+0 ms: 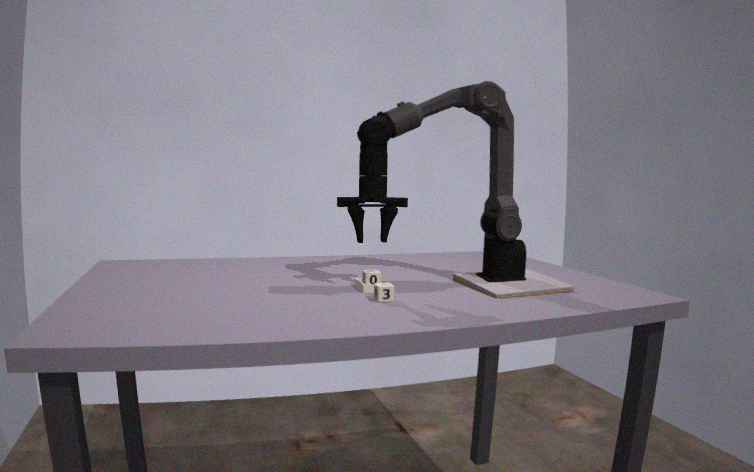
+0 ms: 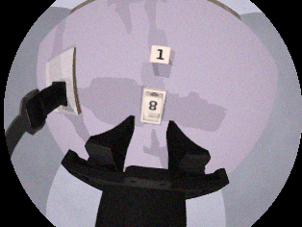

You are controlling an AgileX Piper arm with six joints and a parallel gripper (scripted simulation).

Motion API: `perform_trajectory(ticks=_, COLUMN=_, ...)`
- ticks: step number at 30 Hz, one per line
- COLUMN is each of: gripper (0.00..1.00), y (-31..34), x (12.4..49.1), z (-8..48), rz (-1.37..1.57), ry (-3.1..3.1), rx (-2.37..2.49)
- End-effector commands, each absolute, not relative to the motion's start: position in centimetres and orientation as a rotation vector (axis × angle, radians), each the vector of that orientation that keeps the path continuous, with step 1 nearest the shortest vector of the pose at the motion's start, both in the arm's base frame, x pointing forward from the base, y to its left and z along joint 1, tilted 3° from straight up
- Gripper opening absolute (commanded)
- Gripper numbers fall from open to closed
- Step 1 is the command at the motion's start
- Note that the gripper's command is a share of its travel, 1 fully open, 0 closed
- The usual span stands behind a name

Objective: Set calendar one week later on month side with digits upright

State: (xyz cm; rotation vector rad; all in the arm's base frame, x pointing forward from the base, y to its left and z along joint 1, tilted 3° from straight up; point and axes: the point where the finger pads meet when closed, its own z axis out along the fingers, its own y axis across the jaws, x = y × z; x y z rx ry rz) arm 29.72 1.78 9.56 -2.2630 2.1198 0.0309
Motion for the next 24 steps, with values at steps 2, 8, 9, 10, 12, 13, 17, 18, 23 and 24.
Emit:
perform_trajectory(ticks=2, gripper=0.62, y=1.78, x=29.67, z=9.59, rz=0.031, ry=2.121, rx=-2.259)
perform_trajectory(ticks=8, gripper=0.62, y=1.78, x=29.67, z=9.58, rz=0.031, ry=2.121, rx=-2.259)
perform_trajectory(ticks=9, gripper=0.62, y=1.78, x=29.67, z=9.57, rz=0.031, ry=2.121, rx=-2.259)
perform_trajectory(ticks=10, gripper=0.62, y=1.78, x=29.67, z=9.56, rz=0.031, ry=2.121, rx=-2.259)
perform_trajectory(ticks=12, gripper=0.62, y=1.78, x=29.67, z=9.51, rz=0.032, ry=2.121, rx=-2.259)
perform_trajectory(ticks=13, gripper=0.62, y=1.78, x=29.67, z=9.47, rz=0.032, ry=2.121, rx=-2.259)
perform_trajectory(ticks=17, gripper=0.62, y=1.79, x=29.66, z=9.31, rz=0.034, ry=2.122, rx=-2.26)
perform_trajectory(ticks=18, gripper=0.62, y=1.79, x=29.66, z=9.31, rz=0.034, ry=2.122, rx=-2.26)
perform_trajectory(ticks=23, gripper=0.62, y=1.8, x=29.67, z=8.93, rz=0.035, ry=2.122, rx=-2.261)
perform_trajectory(ticks=24, gripper=0.62, y=1.8, x=29.67, z=8.83, rz=0.035, ry=2.122, rx=-2.261)
